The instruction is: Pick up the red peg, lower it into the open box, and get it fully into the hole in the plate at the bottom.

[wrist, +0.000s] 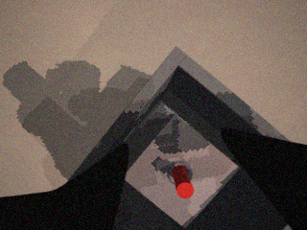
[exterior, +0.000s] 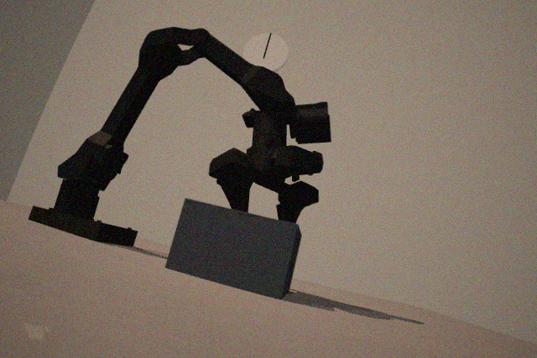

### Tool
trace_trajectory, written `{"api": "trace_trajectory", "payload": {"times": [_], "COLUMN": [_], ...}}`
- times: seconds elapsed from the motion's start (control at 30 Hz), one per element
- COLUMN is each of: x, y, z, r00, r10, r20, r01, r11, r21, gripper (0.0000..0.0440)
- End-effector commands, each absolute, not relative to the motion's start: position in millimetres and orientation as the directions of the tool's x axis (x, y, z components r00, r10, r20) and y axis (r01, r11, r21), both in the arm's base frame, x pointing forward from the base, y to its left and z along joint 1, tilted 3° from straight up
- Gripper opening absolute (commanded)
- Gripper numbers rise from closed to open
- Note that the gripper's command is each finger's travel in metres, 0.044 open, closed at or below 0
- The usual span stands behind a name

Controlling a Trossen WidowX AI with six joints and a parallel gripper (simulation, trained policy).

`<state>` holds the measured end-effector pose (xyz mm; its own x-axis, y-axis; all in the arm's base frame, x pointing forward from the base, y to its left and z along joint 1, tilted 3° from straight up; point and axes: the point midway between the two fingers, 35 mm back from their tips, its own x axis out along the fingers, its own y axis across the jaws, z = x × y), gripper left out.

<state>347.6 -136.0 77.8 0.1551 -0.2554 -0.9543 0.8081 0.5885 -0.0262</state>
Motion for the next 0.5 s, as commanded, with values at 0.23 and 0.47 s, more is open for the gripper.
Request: {"api": "trace_trajectory", "payload": {"times": [0.23,0.47], "x": [380,389], "y": [-165,-178], "z": [101,113], "r00": [0.243,0.272], "r10": [-0.335,-0.372], "r20": [-0.910,-0.887], "r01": [0.821,0.827], "r11": [0.571,0.562], "r21": [0.009,0.018], "gripper": [0.0440,0.0440]}}
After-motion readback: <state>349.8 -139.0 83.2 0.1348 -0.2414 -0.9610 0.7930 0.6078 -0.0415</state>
